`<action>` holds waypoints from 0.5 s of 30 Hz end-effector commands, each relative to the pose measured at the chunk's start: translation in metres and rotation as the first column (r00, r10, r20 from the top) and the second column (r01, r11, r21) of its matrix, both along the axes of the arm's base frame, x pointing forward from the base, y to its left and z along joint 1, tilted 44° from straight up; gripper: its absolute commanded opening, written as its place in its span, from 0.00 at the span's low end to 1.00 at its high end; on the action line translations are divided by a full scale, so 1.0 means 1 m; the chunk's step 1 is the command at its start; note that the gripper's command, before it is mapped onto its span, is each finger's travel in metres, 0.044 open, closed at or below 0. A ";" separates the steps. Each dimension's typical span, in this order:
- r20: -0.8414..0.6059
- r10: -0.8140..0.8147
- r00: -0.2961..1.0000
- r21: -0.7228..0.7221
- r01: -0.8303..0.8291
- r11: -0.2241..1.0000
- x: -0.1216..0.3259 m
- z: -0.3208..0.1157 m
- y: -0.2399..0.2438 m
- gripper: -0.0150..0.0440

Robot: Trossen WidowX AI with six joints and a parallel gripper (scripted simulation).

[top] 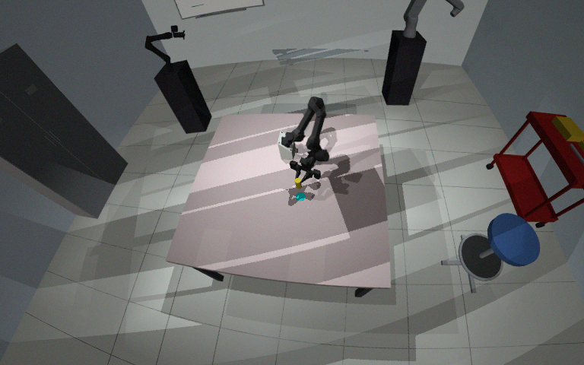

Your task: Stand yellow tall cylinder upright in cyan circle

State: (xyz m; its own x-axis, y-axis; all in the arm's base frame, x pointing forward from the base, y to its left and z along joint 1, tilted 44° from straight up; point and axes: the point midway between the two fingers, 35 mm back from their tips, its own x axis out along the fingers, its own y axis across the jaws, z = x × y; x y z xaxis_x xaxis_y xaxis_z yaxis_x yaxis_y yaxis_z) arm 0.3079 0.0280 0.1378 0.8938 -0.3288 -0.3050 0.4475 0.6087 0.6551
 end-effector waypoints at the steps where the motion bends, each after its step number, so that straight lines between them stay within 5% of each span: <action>1: 0.007 -0.007 1.000 0.003 0.007 1.000 0.000 0.001 -0.001 0.43; 15: 0.001 -0.008 1.000 0.008 0.008 1.000 0.007 -0.018 0.020 0.43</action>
